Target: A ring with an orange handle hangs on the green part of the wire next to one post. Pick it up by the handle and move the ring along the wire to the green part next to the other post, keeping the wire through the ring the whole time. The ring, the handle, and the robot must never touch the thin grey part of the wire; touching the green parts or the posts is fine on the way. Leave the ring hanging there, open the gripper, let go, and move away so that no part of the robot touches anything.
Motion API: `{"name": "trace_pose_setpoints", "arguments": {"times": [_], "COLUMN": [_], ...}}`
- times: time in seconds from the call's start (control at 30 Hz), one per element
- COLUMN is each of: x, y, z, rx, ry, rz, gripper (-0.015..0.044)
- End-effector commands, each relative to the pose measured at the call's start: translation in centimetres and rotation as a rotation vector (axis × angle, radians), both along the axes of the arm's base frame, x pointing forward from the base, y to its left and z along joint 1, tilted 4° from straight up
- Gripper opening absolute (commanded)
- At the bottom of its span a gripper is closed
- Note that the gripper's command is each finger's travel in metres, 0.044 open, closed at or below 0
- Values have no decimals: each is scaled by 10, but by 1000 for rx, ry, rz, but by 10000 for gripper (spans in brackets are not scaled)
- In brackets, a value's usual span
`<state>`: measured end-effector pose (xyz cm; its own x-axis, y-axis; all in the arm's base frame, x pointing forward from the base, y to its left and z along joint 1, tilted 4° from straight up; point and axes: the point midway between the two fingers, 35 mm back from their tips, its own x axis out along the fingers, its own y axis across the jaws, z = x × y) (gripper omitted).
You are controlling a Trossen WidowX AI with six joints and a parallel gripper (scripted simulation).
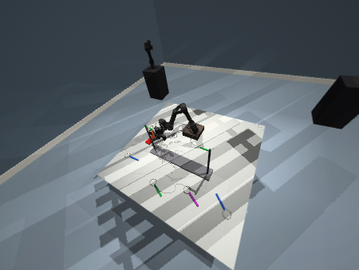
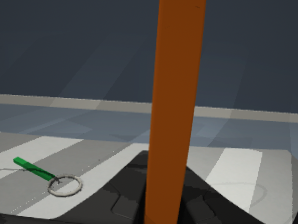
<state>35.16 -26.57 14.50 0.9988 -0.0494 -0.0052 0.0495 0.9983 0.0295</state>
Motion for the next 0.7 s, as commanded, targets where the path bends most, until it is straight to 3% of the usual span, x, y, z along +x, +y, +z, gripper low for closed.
{"name": "trace_pose_setpoints", "arguments": {"times": [0.0,0.67], "x": [0,0], "y": [0,2], "z": [1,1], "rx": [4,5], "ry": [1,1], "rz": [-3,-3], "gripper": [-150,-150]}}
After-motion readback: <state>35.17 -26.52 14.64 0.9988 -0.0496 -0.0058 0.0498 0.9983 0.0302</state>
